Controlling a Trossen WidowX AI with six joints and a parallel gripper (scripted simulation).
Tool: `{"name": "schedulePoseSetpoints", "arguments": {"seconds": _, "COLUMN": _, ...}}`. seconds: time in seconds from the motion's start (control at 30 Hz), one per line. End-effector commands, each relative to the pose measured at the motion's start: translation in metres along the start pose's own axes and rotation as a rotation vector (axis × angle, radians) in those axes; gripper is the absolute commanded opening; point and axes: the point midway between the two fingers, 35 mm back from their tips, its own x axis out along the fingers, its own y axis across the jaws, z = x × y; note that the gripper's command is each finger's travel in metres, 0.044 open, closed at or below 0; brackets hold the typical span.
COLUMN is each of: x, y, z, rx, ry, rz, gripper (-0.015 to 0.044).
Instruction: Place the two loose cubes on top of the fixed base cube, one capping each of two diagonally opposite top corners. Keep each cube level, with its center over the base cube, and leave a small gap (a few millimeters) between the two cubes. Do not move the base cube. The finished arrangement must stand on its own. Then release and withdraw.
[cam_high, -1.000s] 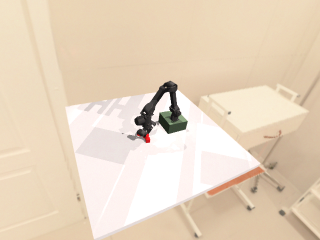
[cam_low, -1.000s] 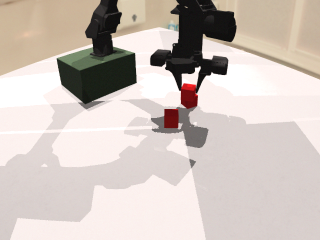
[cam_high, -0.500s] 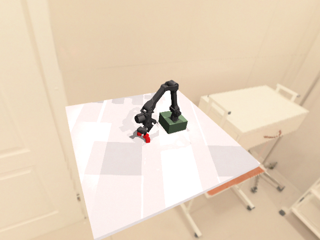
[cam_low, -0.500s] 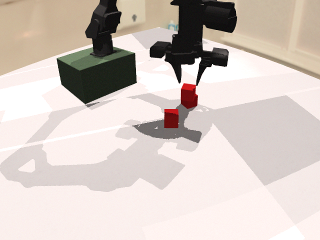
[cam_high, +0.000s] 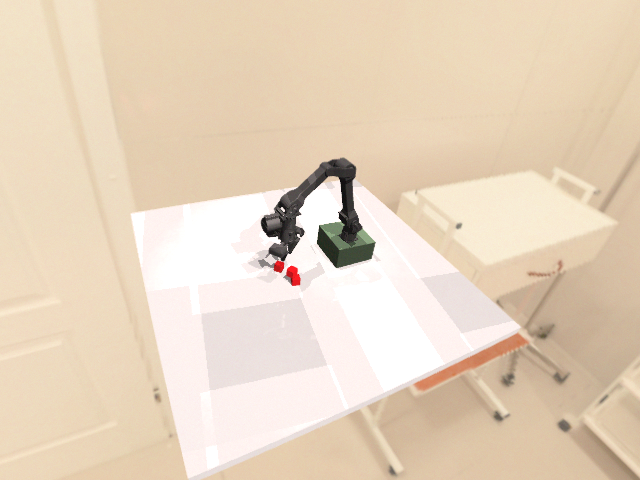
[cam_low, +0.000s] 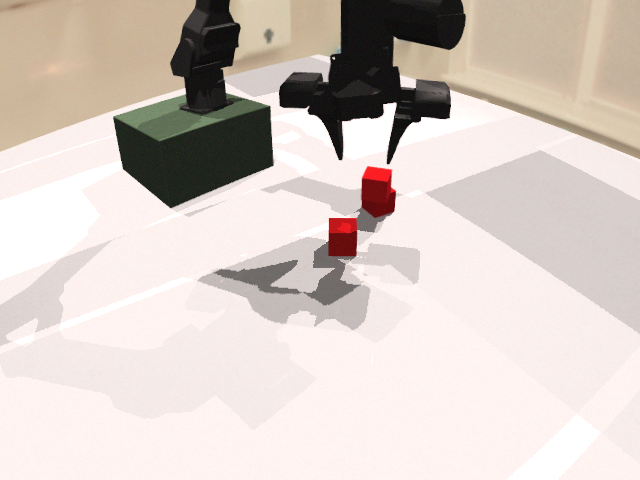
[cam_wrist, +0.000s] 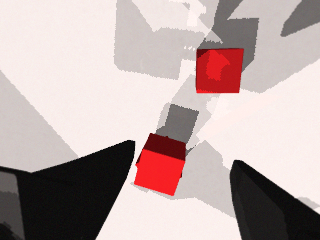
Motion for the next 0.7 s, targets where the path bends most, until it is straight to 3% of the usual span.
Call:
{"name": "schedulePoseSetpoints", "arguments": {"seconds": 0.0, "x": -0.017, "y": -0.011, "z": 0.026, "rx": -0.1, "ry": -0.007, "rz": 0.002, "gripper": 0.0265}}
{"name": "schedulePoseSetpoints", "arguments": {"seconds": 0.33, "x": -0.025, "y": -0.019, "z": 0.041, "rx": -0.163, "ry": -0.009, "rz": -0.003, "gripper": 0.0265}}
{"name": "schedulePoseSetpoints", "arguments": {"seconds": 0.5, "x": 0.027, "y": -0.019, "z": 0.042, "rx": -0.163, "ry": -0.008, "rz": -0.003, "gripper": 0.0265}}
{"name": "schedulePoseSetpoints", "arguments": {"seconds": 0.67, "x": 0.035, "y": -0.02, "z": 0.041, "rx": -0.163, "ry": -0.008, "rz": -0.003, "gripper": 0.0265}}
